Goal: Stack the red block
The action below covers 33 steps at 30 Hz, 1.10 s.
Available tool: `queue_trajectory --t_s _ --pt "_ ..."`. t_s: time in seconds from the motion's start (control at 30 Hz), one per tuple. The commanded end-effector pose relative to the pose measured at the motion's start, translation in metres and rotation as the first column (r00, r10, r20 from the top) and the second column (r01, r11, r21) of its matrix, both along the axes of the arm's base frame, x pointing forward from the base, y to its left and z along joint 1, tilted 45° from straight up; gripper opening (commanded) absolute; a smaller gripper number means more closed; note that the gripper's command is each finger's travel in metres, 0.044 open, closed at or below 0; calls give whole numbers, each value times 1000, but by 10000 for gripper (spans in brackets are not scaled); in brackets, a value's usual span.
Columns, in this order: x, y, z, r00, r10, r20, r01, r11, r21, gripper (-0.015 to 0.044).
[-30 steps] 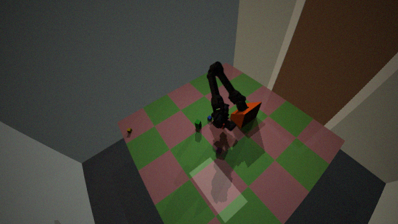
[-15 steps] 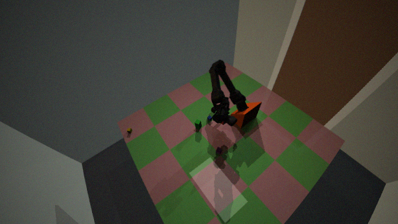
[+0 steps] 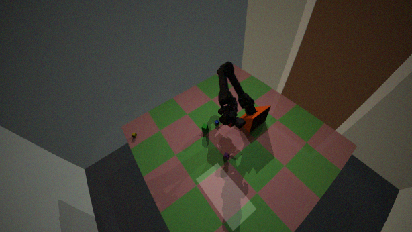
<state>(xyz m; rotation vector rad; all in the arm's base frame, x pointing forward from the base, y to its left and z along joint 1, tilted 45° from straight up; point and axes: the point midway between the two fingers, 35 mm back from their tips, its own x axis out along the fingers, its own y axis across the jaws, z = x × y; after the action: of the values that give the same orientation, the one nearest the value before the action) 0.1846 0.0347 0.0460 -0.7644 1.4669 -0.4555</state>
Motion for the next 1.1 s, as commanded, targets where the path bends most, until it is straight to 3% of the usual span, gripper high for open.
queue_trajectory --t_s 0.0,0.5,1.07 --pt "9 0 4 1000 -11 9 11 1000 11 0" --pt "81 -23 43 1000 -13 27 13 999 30 0" --pt "137 -83 99 1000 -5 7 5 1000 -5 0"
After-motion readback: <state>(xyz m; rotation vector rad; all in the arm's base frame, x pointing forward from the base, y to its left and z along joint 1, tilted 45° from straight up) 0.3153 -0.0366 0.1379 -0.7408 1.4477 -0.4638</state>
